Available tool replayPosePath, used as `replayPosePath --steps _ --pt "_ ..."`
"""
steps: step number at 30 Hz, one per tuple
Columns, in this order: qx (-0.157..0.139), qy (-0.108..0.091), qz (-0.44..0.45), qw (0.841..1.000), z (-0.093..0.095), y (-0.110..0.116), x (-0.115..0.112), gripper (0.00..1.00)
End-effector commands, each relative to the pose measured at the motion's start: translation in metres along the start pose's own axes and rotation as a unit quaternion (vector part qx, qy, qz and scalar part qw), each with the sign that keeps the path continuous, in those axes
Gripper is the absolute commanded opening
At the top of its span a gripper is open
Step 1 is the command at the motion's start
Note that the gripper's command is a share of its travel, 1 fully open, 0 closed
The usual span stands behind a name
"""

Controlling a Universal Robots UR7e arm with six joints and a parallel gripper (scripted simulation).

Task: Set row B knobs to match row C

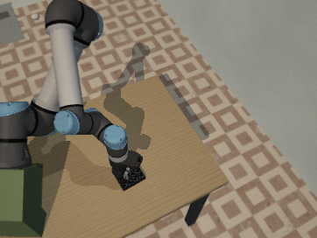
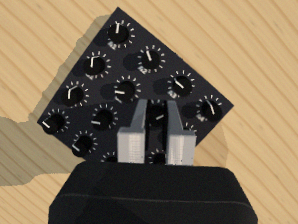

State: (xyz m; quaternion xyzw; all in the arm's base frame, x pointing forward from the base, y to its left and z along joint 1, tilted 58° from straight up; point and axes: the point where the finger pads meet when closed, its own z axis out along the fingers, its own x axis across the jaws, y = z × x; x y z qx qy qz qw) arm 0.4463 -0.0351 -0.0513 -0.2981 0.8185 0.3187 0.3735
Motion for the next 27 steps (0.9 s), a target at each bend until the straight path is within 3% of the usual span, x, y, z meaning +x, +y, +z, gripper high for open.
replayPosePath --steps 1,27 --pt "0.003 0.003 0.049 0.999 -0.0003 -0.0005 -0.0001 0.3" --pt "0.003 0.002 0.233 0.973 -0.0003 -0.0004 -0.0001 0.3"
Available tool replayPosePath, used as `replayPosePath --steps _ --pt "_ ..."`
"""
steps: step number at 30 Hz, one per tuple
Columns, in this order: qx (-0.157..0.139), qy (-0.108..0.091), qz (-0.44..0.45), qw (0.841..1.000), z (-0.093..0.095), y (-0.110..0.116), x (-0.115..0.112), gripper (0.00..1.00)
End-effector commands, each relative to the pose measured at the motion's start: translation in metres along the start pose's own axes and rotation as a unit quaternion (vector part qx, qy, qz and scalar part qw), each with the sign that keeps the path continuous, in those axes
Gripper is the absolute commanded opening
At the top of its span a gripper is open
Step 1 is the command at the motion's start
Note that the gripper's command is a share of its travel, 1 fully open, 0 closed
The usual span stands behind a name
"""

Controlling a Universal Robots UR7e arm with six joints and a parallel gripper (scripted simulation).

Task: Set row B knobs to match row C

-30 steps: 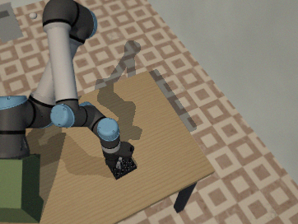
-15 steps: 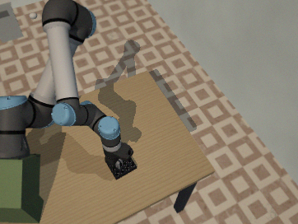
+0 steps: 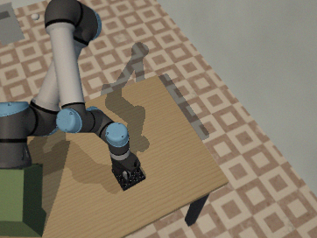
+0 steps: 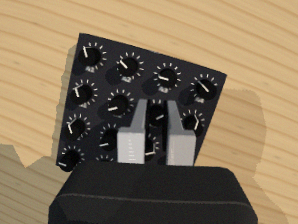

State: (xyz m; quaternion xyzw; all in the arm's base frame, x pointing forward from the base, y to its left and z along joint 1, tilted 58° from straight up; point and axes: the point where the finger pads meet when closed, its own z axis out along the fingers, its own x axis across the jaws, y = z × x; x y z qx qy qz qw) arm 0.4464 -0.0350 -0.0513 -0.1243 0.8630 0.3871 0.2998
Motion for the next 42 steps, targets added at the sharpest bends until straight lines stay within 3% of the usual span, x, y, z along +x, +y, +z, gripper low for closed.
replayPosePath --steps 1,19,42 --pt "0.002 0.0 0.034 0.999 -0.0004 -0.0004 -0.0002 0.3" --pt "0.002 0.0 0.088 0.996 -0.0004 -0.0004 -0.0002 0.3" --pt "0.002 0.0 0.096 0.995 -0.0004 -0.0004 -0.0002 0.3"
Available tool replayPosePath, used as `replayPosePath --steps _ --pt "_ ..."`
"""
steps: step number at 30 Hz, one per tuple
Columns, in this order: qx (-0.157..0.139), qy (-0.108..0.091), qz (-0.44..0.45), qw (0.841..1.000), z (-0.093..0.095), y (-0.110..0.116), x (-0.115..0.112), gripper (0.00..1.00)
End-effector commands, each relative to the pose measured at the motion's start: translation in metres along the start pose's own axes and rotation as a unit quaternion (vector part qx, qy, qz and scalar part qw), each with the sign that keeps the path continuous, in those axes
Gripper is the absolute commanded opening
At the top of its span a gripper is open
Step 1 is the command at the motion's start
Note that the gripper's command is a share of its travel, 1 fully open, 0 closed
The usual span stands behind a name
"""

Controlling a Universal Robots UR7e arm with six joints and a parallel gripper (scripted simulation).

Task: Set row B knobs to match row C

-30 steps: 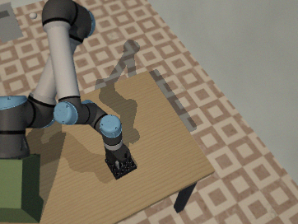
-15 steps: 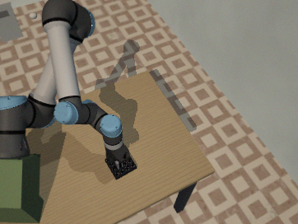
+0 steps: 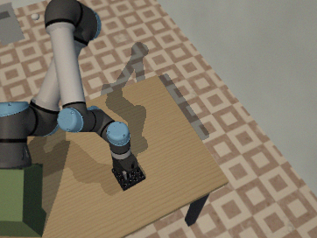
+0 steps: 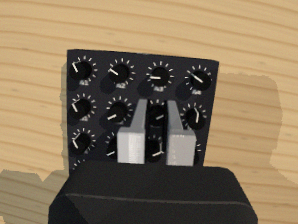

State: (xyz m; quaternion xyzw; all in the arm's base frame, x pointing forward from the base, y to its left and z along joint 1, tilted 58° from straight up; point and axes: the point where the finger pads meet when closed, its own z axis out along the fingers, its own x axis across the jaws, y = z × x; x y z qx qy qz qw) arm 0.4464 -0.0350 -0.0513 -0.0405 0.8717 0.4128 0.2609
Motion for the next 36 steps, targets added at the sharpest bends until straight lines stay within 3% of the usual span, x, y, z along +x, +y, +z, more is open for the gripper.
replayPosePath --steps 1,4,5,27,36 --pt "0.0 0.0 0.0 1.0 0.0 0.0 0.0 0.3" --pt "0.0 0.0 0.0 1.0 0.0 0.0 0.0 0.3" --pt "0.0 0.0 0.0 1.0 0.0 0.0 0.0 0.46" --pt "0.0 0.0 0.0 1.0 -0.001 0.0 0.0 0.46" --pt "0.0 0.0 0.0 1.0 -0.013 0.0 0.0 0.46"
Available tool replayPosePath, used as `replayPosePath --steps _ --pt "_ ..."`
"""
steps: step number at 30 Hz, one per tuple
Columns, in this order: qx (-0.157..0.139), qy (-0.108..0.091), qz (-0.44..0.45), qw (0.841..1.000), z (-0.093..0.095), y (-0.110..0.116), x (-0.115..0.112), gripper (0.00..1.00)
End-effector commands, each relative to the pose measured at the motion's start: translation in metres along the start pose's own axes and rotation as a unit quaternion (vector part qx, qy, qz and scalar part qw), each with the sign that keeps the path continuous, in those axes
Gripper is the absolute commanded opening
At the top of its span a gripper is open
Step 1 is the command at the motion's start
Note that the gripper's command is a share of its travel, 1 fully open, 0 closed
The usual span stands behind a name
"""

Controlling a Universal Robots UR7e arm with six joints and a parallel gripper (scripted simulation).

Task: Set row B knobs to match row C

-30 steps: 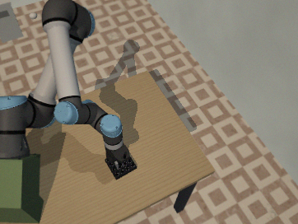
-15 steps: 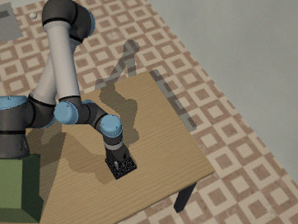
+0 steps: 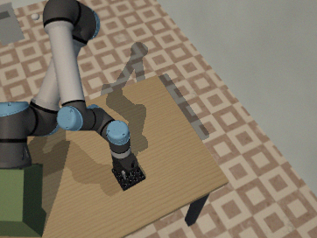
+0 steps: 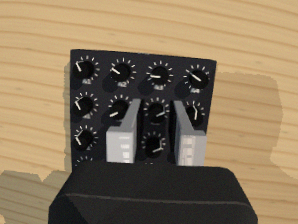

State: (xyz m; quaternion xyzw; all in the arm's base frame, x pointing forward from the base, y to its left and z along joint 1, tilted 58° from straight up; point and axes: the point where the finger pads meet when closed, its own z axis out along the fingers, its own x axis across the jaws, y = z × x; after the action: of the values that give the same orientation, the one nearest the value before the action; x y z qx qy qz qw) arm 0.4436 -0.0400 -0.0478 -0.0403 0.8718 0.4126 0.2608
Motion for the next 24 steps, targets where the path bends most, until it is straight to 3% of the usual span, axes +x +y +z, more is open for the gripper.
replayPosePath --steps 1,10,24 --pt "0.0 0.0 0.0 1.0 -0.009 0.0 0.0 0.46" --pt "0.0 0.0 0.0 1.0 -0.03 0.0 0.0 0.46" --pt "0.0 0.0 0.0 1.0 -0.032 0.0 0.0 0.46"
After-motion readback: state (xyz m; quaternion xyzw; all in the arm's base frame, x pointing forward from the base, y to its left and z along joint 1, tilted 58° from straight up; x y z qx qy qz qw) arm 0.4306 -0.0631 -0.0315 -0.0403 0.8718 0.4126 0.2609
